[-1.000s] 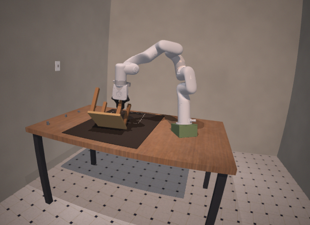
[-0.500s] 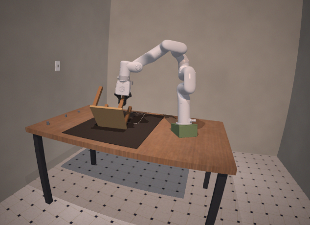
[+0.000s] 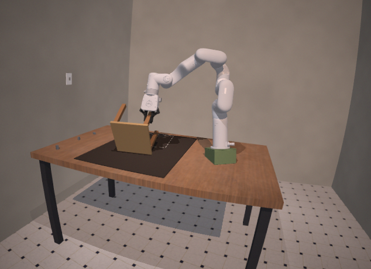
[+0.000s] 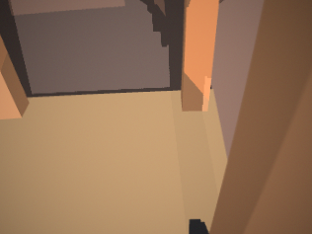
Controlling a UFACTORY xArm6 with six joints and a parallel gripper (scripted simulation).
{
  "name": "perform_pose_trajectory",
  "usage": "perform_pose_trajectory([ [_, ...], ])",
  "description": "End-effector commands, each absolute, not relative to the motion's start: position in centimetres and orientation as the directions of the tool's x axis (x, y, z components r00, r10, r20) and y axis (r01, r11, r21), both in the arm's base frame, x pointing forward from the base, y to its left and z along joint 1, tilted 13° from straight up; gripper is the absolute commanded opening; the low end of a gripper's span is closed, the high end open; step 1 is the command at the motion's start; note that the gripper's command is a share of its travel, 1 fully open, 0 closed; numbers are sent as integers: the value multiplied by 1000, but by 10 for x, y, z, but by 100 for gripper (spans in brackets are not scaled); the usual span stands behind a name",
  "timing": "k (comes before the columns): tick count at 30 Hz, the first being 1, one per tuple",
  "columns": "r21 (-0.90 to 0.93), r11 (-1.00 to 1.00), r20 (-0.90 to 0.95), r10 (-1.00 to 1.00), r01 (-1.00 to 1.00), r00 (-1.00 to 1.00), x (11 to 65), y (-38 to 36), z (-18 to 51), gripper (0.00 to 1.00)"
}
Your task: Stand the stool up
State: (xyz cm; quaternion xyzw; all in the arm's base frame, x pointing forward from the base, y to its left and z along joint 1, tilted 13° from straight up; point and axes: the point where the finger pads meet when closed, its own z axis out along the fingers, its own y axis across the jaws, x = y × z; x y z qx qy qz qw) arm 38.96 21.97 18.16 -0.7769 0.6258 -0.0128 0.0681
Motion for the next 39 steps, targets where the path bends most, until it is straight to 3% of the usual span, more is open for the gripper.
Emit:
perform_pose_trajectory([
  [1, -118, -210, -134, -965, -971, 225, 393, 207, 187, 28],
  [39, -109, -206, -361, -904, -973, 231, 406, 155, 193, 28],
])
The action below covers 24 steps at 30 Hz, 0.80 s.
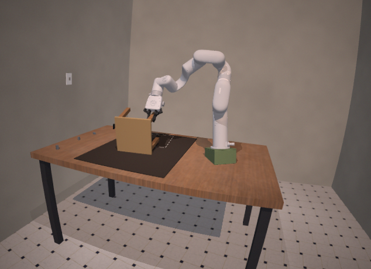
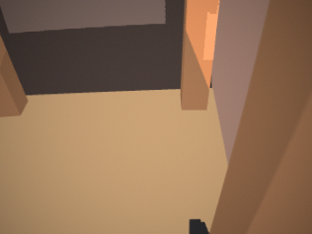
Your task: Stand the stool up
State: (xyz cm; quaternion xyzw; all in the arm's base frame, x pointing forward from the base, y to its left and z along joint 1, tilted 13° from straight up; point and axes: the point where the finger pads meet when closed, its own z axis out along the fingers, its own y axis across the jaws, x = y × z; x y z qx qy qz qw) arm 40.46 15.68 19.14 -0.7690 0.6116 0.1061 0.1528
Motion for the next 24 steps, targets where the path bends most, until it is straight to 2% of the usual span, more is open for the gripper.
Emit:
perform_pose_trajectory([
  [1, -108, -206, -363, -903, -973, 231, 406, 154, 193, 28],
  [24, -108, -206, -373, -898, -973, 231, 407, 152, 193, 28],
])
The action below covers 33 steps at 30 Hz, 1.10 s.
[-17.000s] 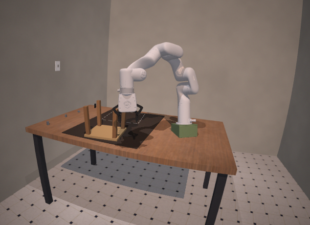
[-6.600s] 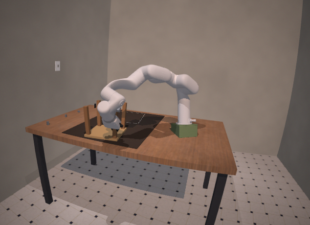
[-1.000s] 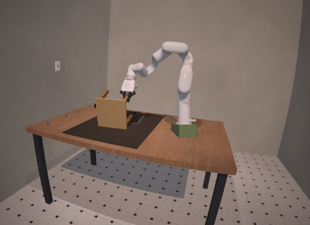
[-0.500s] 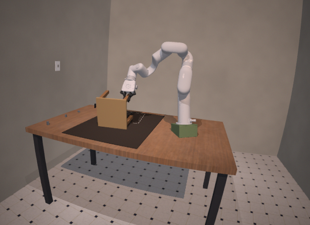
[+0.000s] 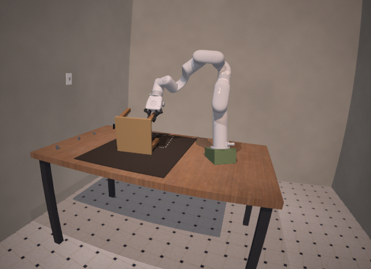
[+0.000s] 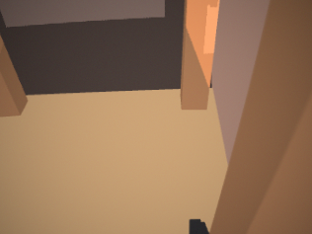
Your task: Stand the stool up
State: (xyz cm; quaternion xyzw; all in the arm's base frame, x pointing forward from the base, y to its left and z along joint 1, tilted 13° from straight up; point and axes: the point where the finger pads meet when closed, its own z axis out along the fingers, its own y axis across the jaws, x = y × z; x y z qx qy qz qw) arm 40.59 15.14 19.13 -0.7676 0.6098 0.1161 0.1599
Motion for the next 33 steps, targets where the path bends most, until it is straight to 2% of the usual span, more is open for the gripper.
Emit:
perform_pose_trajectory([
  [1, -108, -206, -373, -898, -973, 231, 407, 152, 193, 28],
  [33, -107, -205, -405, -884, -973, 231, 409, 144, 193, 28],
])
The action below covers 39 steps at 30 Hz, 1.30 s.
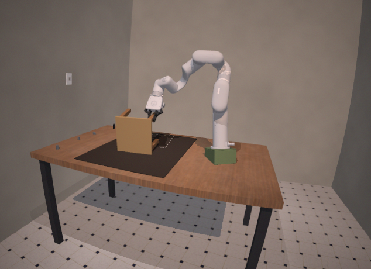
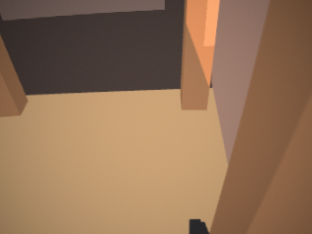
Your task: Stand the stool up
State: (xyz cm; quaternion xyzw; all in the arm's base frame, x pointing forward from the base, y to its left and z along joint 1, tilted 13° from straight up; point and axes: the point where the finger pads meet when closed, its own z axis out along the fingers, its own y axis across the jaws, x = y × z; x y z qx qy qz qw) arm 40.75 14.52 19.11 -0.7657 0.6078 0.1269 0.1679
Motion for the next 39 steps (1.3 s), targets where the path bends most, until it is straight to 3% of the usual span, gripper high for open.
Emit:
perform_pose_trajectory([
  [1, -107, -205, -405, -884, -973, 231, 409, 144, 193, 28],
  [39, -102, -204, -495, -838, -974, 228, 415, 121, 190, 28],
])
